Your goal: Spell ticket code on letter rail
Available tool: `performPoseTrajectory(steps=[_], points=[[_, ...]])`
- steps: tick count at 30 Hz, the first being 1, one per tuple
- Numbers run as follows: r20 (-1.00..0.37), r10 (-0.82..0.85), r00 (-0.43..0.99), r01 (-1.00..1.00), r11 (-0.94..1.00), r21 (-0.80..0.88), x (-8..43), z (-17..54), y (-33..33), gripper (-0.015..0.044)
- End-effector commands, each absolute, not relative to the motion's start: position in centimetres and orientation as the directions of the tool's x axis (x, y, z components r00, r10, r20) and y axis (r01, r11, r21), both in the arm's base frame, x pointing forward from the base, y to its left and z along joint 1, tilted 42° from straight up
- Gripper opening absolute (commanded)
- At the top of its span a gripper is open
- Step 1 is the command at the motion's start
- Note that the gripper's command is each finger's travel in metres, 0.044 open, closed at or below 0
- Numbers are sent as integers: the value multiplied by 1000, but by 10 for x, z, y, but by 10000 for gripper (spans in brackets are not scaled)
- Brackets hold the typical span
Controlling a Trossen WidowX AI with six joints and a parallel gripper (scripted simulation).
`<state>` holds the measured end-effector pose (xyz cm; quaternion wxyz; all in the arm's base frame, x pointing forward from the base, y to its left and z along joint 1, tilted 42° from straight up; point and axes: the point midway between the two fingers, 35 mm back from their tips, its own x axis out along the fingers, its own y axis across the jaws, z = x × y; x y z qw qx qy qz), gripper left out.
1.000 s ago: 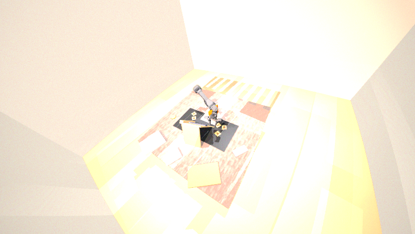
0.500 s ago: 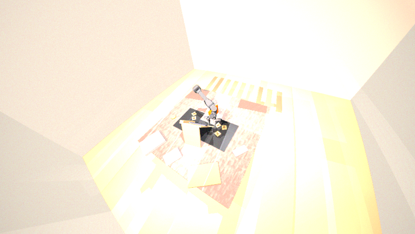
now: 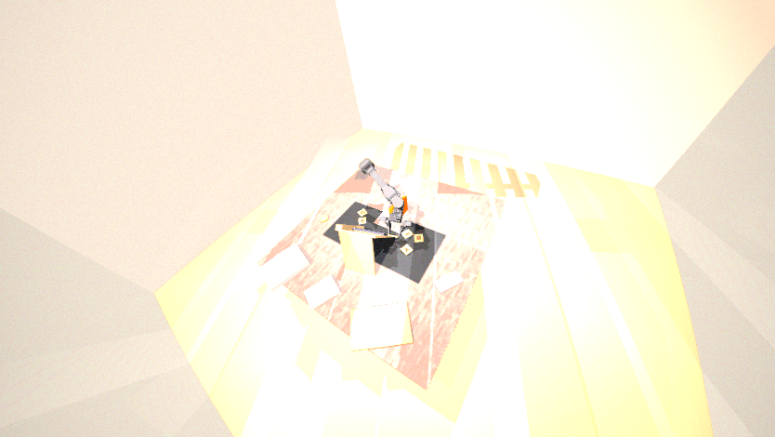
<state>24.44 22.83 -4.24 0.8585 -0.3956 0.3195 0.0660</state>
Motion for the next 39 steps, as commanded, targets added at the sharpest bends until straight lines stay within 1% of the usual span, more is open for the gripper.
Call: performPoseTrajectory(steps=[1,39], points=[[-601,-131,788,-368,682,-632,246,-38,228,0],[-601,-132,788,-368,681,-633,253,-27,215,0]])
